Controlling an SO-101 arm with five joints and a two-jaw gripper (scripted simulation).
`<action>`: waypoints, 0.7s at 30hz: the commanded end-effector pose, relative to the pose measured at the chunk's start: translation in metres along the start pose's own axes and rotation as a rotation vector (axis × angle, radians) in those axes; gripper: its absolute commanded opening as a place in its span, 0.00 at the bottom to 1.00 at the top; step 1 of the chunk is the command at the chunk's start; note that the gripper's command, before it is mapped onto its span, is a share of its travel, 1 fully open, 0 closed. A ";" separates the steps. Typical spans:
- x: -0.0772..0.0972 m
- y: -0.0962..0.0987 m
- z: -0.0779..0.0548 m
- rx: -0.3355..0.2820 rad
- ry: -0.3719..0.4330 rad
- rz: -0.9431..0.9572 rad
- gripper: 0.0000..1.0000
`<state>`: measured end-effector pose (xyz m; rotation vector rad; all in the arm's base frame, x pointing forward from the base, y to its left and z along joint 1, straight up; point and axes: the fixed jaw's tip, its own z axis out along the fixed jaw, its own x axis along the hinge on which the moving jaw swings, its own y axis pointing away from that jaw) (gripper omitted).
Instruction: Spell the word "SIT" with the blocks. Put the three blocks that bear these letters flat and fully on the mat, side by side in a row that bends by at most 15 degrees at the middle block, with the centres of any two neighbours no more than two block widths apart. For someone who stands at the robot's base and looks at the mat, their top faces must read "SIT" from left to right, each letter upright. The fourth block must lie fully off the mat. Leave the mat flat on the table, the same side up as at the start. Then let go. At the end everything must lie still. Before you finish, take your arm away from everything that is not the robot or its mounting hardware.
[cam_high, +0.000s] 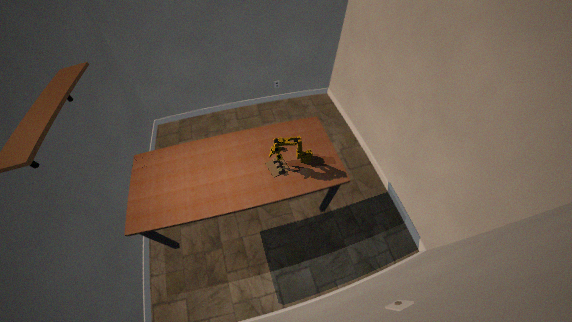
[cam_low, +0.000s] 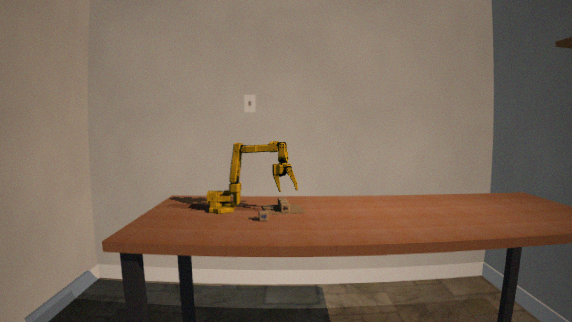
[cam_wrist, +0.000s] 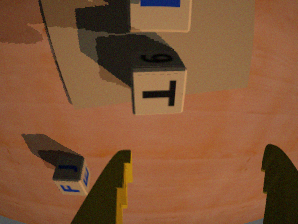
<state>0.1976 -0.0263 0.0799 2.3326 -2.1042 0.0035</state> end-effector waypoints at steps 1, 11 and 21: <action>0.000 -0.005 -0.013 0.070 0.014 0.012 0.36; -0.002 -0.001 -0.018 0.092 0.013 0.111 0.36; -0.009 0.009 -0.029 0.152 0.001 0.381 0.36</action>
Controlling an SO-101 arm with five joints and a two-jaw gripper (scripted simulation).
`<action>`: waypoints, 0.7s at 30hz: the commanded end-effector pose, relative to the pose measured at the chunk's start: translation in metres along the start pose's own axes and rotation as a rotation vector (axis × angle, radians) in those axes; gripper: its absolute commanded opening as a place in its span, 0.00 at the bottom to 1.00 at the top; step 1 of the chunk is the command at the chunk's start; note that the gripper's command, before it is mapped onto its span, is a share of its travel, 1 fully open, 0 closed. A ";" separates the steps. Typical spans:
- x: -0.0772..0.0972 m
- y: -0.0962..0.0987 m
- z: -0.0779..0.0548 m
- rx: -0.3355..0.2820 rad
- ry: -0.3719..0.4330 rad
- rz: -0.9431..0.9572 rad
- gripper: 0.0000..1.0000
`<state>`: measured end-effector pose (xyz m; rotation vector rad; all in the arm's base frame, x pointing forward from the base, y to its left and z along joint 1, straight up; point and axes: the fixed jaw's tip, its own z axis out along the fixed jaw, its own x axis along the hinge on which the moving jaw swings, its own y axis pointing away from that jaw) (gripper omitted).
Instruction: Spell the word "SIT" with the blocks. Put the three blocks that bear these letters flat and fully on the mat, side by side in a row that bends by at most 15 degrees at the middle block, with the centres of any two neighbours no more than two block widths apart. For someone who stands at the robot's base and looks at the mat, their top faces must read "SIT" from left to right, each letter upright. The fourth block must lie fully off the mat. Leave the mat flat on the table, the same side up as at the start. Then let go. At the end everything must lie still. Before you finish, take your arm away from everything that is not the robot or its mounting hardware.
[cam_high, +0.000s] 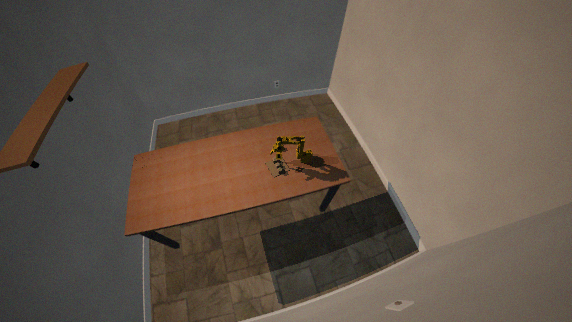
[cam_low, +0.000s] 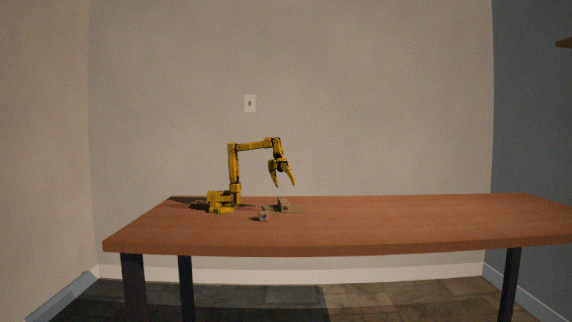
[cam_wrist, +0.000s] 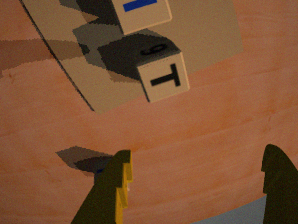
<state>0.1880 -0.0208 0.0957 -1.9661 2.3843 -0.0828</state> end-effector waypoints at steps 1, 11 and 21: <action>-0.003 0.001 -0.015 0.086 -0.015 0.122 0.36; -0.006 0.014 -0.026 0.148 -0.051 0.436 0.36; -0.009 0.030 -0.035 0.214 -0.132 0.844 0.36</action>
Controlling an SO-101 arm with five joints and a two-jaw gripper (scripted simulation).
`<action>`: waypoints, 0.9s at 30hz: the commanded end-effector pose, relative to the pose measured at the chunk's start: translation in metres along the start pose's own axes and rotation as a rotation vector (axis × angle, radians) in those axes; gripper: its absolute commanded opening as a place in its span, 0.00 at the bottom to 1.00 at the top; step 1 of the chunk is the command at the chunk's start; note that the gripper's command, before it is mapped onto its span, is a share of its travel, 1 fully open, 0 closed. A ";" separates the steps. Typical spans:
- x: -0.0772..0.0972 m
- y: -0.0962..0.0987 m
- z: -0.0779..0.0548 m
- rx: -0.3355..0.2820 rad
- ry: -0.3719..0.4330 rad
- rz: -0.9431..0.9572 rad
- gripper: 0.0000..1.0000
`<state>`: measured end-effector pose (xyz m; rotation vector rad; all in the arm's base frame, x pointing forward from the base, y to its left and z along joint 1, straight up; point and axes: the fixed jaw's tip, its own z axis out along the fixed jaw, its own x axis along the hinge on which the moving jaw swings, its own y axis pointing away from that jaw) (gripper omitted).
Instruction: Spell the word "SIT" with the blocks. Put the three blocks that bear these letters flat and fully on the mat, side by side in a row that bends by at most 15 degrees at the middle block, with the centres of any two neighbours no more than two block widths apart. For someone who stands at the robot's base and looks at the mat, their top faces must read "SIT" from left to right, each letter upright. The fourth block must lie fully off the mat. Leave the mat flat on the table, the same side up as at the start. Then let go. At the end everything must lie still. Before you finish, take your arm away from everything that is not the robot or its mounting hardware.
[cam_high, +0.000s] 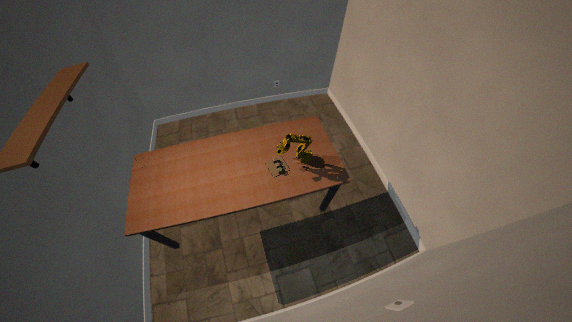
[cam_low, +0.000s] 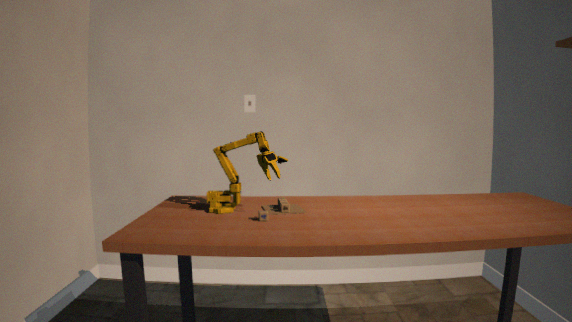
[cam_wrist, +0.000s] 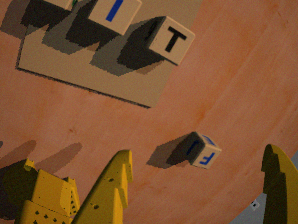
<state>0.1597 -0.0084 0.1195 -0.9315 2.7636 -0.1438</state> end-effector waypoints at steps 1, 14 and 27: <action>-0.001 0.002 -0.010 0.044 -0.061 0.119 0.36; 0.006 0.012 -0.016 0.066 -0.144 0.496 0.36; 0.009 0.016 -0.017 0.066 -0.179 0.640 0.36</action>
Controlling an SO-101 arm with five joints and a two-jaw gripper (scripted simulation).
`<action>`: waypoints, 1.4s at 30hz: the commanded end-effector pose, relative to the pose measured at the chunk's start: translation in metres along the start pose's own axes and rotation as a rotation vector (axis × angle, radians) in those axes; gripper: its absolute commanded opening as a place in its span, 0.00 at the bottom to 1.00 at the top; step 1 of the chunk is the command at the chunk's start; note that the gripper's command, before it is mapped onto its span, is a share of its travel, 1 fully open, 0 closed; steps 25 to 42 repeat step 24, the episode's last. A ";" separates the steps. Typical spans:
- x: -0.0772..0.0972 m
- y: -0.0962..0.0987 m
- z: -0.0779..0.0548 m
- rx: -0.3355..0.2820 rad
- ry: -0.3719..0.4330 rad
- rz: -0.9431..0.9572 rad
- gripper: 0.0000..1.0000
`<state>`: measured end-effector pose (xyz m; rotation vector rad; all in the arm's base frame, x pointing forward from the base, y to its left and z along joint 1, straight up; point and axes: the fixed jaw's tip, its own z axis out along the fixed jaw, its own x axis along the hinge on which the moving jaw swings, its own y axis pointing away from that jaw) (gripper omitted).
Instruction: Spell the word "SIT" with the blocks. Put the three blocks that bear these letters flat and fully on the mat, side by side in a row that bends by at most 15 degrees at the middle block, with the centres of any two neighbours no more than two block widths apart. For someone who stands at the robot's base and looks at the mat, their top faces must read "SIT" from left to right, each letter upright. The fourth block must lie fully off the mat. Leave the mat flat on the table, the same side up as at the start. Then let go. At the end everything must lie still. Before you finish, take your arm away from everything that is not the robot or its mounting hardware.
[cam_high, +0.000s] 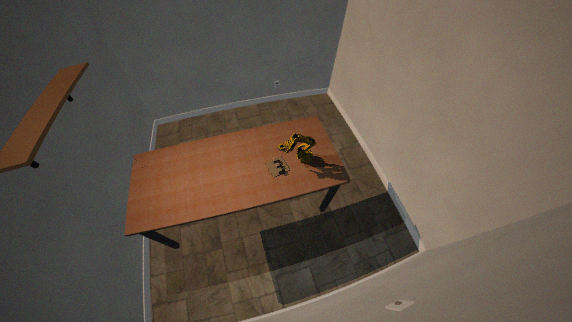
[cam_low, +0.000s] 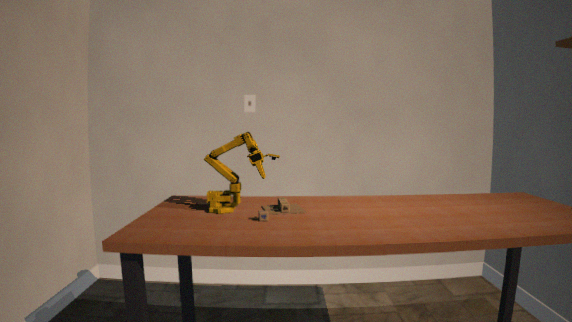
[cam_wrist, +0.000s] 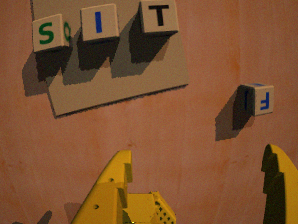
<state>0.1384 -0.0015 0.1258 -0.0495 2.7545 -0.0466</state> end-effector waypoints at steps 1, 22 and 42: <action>-0.003 0.000 -0.005 0.001 -0.044 0.031 0.36; -0.003 0.001 -0.005 0.001 -0.045 0.039 0.36; -0.003 0.001 -0.005 0.001 -0.045 0.039 0.36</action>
